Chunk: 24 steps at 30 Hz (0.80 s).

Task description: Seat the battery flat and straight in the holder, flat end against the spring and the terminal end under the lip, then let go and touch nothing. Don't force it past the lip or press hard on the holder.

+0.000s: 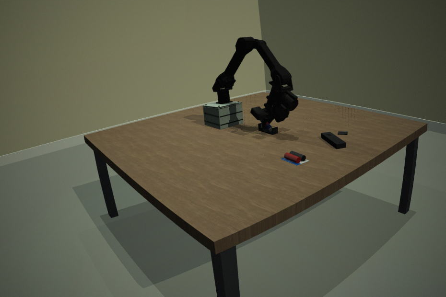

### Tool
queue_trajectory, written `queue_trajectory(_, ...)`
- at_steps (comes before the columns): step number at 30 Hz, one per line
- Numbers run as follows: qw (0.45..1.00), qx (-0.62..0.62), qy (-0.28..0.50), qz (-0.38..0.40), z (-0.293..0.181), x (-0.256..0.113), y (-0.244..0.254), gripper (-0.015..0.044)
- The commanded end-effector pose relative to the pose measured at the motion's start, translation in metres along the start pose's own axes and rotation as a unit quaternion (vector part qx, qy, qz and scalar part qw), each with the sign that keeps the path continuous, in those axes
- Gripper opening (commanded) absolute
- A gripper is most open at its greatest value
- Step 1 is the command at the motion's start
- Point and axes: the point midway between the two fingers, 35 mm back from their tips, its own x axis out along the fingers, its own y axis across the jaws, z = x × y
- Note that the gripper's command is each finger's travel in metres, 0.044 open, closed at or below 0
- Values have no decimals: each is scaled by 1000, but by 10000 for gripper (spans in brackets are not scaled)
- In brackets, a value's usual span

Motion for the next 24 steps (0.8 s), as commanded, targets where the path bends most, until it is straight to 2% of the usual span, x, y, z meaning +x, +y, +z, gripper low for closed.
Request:
queue_trajectory(1,1000,-2,11,1,0,2,0,67)
queue_trajectory(24,1000,-2,10,-1,14,-3,0,67)
